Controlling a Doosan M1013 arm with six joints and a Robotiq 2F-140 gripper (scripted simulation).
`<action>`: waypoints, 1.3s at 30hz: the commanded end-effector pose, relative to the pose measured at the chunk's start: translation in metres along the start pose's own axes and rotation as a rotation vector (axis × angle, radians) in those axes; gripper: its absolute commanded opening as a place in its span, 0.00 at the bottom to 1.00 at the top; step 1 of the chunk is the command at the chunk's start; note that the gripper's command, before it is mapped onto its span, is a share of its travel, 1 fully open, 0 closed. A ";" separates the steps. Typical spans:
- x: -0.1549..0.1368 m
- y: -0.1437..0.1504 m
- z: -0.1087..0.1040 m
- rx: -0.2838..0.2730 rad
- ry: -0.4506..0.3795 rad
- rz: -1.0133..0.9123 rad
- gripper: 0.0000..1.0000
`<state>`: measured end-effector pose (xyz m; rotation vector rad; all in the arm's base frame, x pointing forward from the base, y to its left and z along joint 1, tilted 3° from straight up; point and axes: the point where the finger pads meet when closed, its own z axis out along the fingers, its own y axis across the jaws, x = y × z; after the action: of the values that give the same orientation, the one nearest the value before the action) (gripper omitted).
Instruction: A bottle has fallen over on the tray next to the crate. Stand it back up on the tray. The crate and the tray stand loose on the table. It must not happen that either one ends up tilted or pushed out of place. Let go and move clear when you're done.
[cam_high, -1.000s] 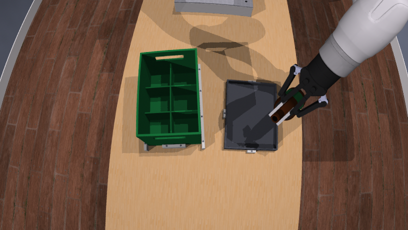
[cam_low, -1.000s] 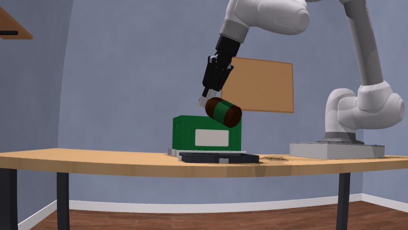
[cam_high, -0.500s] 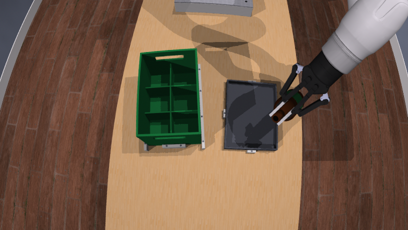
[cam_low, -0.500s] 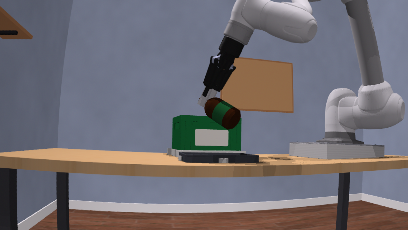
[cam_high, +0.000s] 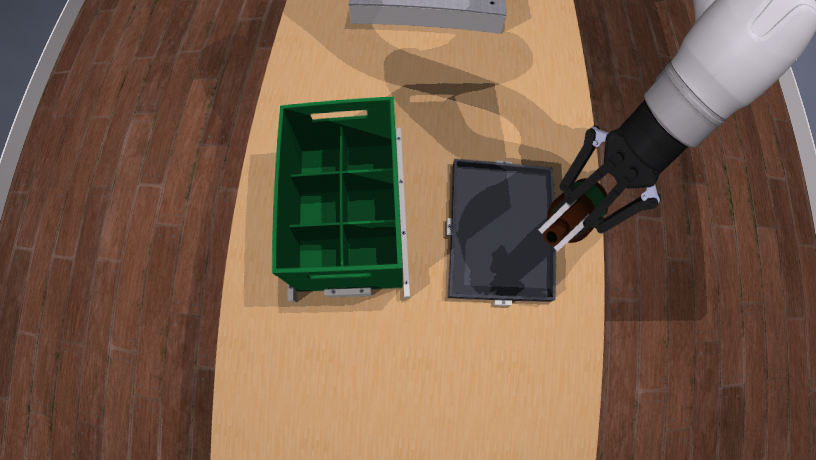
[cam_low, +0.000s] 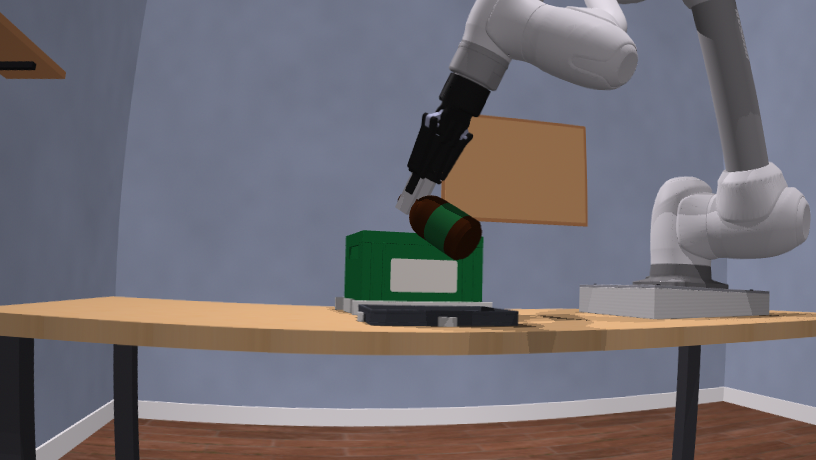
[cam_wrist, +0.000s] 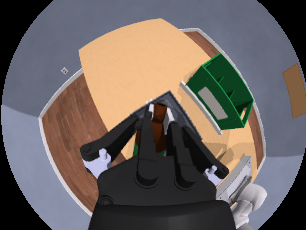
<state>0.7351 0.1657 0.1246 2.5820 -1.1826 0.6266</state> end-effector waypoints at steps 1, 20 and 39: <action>0.000 0.000 0.000 0.000 0.000 0.000 0.10; 0.000 0.000 0.000 0.000 0.000 0.000 0.10; 0.000 0.001 0.000 -0.002 0.017 0.000 0.10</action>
<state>0.7348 0.1656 0.1243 2.5751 -1.1797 0.6367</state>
